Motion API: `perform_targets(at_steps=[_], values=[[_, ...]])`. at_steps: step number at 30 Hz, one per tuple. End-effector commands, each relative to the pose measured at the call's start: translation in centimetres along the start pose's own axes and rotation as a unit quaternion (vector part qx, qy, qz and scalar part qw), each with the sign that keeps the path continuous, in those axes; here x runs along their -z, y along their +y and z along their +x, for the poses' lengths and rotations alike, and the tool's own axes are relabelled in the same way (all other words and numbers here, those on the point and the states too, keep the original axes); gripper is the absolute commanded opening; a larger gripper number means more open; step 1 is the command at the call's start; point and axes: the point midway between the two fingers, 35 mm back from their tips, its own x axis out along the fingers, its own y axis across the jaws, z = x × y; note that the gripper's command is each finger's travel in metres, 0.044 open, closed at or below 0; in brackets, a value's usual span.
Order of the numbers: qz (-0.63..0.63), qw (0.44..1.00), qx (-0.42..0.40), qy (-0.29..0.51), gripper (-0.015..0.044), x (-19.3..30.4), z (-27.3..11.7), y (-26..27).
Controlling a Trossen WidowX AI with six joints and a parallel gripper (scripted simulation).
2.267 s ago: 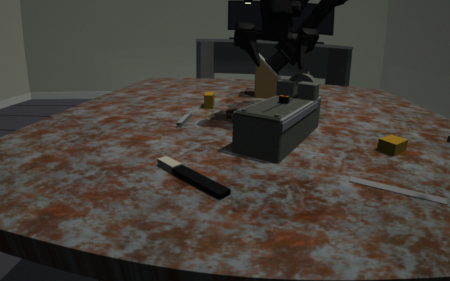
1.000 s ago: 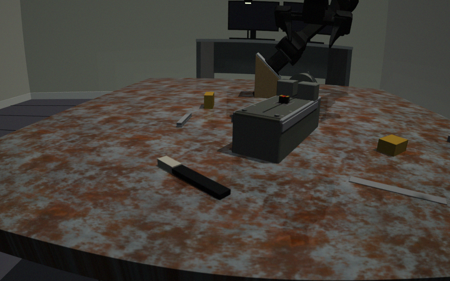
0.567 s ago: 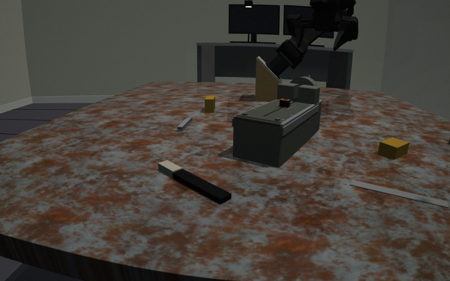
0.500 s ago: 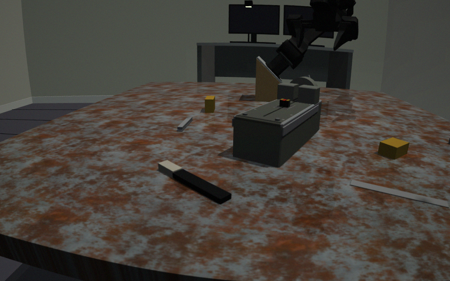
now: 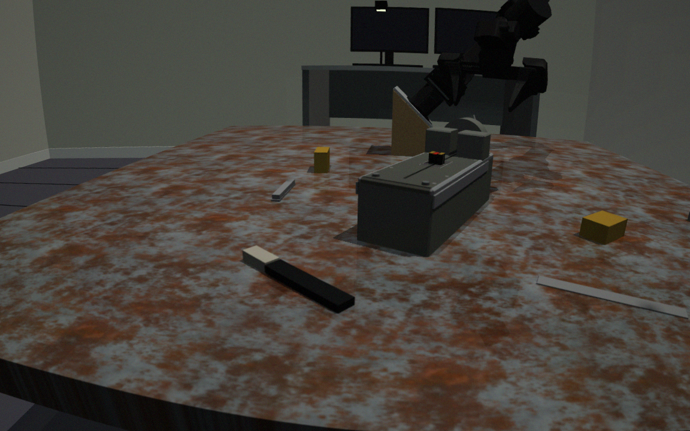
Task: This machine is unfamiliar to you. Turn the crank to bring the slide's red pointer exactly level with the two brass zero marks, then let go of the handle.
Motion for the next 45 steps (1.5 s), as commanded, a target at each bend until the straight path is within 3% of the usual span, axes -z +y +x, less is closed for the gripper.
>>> perform_targets(at_steps=[1,45], values=[[0.004,1.000,0.003,0.000,0.0440,1.0,1.0,-0.2],[0.006,1.000,-0.001,0.000,0.0440,7.5,6.8,-0.2]])
